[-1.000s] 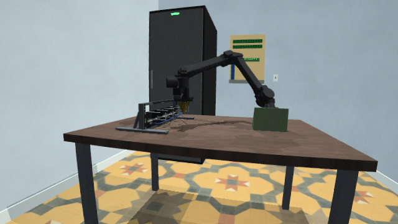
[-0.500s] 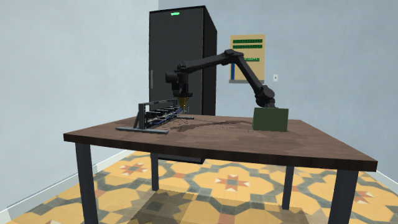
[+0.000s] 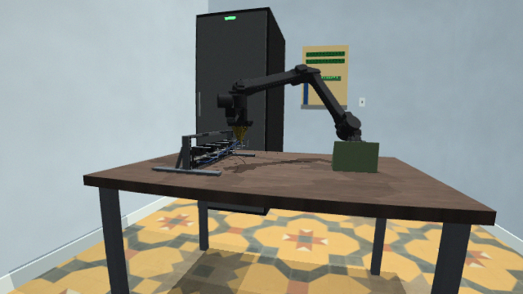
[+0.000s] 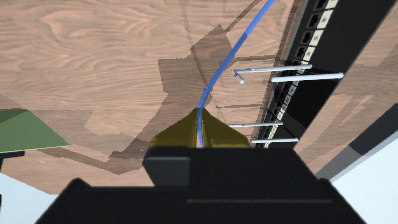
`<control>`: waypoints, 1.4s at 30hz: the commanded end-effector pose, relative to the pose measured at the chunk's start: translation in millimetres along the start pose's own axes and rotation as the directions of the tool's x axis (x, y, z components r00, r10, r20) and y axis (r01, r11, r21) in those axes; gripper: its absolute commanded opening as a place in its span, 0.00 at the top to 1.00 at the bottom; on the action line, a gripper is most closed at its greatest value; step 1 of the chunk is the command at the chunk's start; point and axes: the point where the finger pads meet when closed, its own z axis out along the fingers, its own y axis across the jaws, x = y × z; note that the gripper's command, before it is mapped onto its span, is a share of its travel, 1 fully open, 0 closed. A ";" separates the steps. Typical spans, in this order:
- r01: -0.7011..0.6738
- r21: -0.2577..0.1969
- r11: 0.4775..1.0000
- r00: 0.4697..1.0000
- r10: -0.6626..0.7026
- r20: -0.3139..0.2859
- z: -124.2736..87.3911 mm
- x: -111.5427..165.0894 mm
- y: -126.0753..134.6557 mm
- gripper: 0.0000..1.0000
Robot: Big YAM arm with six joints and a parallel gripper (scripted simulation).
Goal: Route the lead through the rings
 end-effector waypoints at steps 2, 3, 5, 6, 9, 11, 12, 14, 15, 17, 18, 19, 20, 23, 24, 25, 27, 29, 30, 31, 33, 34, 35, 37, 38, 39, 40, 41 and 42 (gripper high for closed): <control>0.016 0.011 1.000 1.000 -0.016 0.004 -19.3 13.4 -42.6 1.00; 0.025 0.012 1.000 1.000 -0.025 0.004 -19.1 15.6 -57.0 1.00; 0.039 0.012 0.999 0.999 -0.039 0.003 -18.2 19.8 -78.7 1.00; 0.042 0.012 0.999 0.999 -0.042 0.003 -17.9 20.7 -83.0 1.00; 0.064 0.031 0.997 0.998 -0.064 0.005 -29.6 8.5 -80.1 1.00; 0.071 0.042 0.997 0.997 -0.072 0.007 -36.7 5.4 -77.6 1.00; 0.071 0.042 0.997 0.997 -0.072 0.007 -36.7 5.4 -77.6 1.00; 0.083 0.029 0.996 0.997 -0.084 0.000 -31.7 5.5 -69.7 1.00; 0.080 0.033 0.996 0.997 -0.080 0.002 -33.6 6.8 -70.7 1.00; 0.071 0.033 0.997 0.997 -0.071 0.004 -31.5 9.2 -72.7 1.00; 0.068 0.030 0.997 0.998 -0.068 0.004 -30.0 10.7 -73.2 1.00; 0.067 0.030 0.997 0.998 -0.067 0.004 -29.7 11.0 -73.3 1.00; 0.067 0.030 0.997 0.998 -0.067 0.004 -29.7 11.0 -73.3 1.00; 0.067 0.030 0.997 0.998 -0.067 0.004 -29.7 11.0 -73.3 1.00; 0.067 0.030 0.997 0.998 -0.067 0.004 -29.7 11.0 -73.3 1.00; 0.066 0.030 0.997 0.998 -0.067 0.004 -29.7 11.0 -73.3 1.00; 0.066 0.030 0.997 0.998 -0.066 0.004 -29.7 11.0 -73.3 1.00; 0.066 0.030 0.997 0.998 -0.066 0.004 -29.7 11.0 -73.3 1.00; 0.066 0.030 0.997 0.998 -0.066 0.004 -29.7 11.0 -73.3 1.00; 0.066 0.030 0.997 0.998 -0.066 0.004 -29.7 11.0 -73.3 1.00; 0.066 0.030 0.997 0.998 -0.066 0.004 -29.7 11.0 -73.3 1.00; 0.066 0.030 0.997 0.998 -0.066 0.004 -29.7 11.0 -73.3 1.00; 0.066 0.030 0.997 0.998 -0.066 0.004 -29.7 11.0 -73.3 1.00; 0.066 0.030 0.997 0.998 -0.066 0.004 -29.7 11.0 -73.3 1.00; 0.066 0.030 0.997 0.998 -0.066 0.004 -29.7 11.0 -73.3 1.00; 0.066 0.030 0.997 0.998 -0.066 0.004 -29.7 11.0 -73.3 1.00; 0.066 0.030 0.997 0.998 -0.066 0.004 -29.7 11.0 -73.3 1.00; 0.066 0.030 0.997 0.998 -0.066 0.004 -29.7 11.0 -73.3 1.00; 0.066 0.030 0.997 0.998 -0.066 0.004 -29.7 11.0 -73.3 1.00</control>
